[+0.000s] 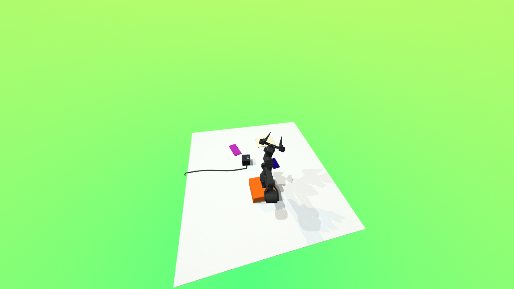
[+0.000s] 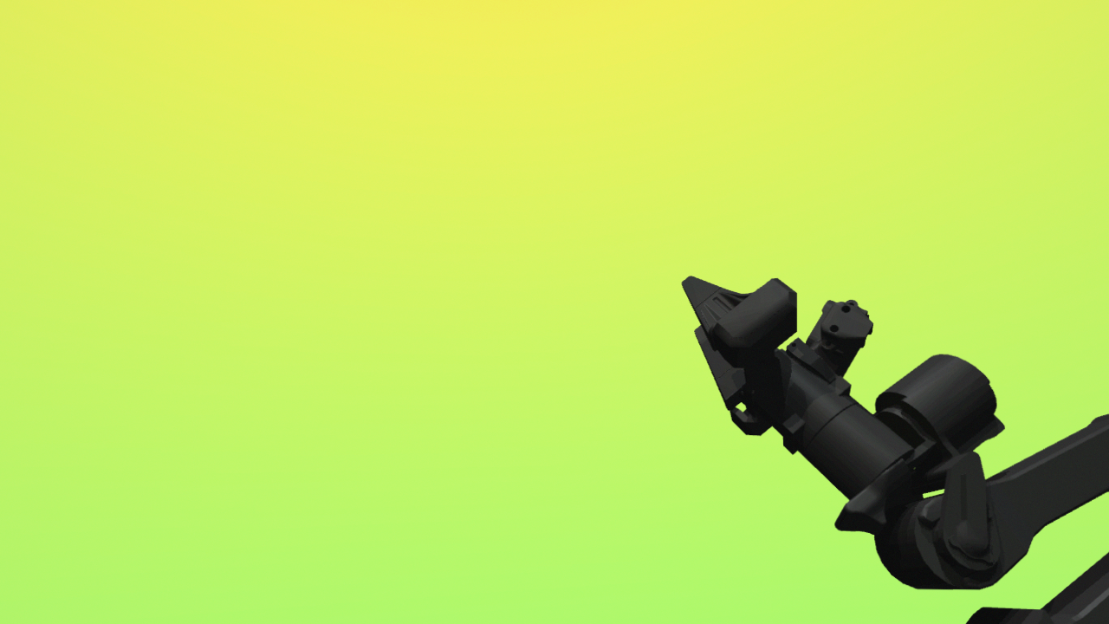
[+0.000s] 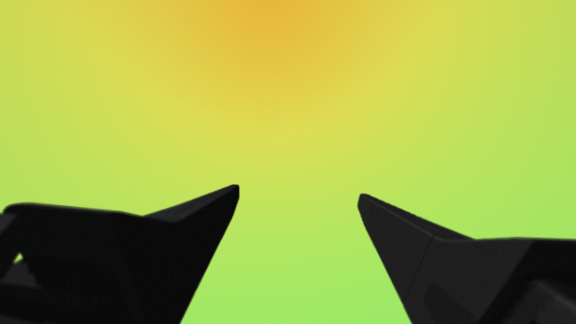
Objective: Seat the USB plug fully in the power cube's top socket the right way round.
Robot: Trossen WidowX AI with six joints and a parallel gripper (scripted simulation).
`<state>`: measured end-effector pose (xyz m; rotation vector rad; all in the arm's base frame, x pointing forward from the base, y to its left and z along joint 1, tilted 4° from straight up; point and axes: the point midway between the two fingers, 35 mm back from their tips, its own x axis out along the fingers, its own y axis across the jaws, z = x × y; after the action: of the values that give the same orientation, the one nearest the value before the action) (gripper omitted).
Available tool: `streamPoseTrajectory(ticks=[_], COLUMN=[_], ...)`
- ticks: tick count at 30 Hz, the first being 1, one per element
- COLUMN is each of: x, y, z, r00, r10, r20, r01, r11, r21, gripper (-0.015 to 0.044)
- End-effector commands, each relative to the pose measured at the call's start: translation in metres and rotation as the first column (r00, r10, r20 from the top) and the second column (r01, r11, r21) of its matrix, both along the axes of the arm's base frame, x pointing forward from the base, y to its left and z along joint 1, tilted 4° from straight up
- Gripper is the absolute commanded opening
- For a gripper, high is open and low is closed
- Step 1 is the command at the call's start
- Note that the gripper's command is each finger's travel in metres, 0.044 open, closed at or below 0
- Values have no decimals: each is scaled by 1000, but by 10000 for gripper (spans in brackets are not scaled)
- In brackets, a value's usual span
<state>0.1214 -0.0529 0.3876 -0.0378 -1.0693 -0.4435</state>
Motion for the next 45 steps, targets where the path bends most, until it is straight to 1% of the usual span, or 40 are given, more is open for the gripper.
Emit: streamPoseTrajectory(ticks=[1,2,3,6,9,12,15,18,22,25,28,31,34,37,40,42,45], x=[4,16,37,106,144,172,196,214,230,234,233,227,215,198,177,165,163], y=[0,2,5,20,33,47,63,80,103,121,137,152,164,175,183,184,185], z=[0,1,1,-12,-28,-47,-68,-93,-128,-155,-182,-208,-232,-252,-268,-274,-274], r00=[1000,997,985,873,761,646,528,416,295,234,204,205,234,282,338,367,370], r10=[15,61,136,398,541,655,751,826,899,933,953,960,956,937,898,866,861], r20=[-12,-47,-104,-283,-357,-392,-398,-379,-325,-273,-224,-189,-180,-207,-280,-341,-349], r01=[-15,-60,-131,-337,-405,-422,-391,-313,-143,22,207,396,576,729,843,884,888], r11=[1000,998,990,911,827,734,630,522,378,276,182,95,13,-69,-157,-210,-217], r21=[5,21,54,239,389,533,671,794,915,961,961,913,818,681,515,418,406], gripper=[426,440,440,440,440,440,440,440,440,440,440,440,440,440,440,440,440])
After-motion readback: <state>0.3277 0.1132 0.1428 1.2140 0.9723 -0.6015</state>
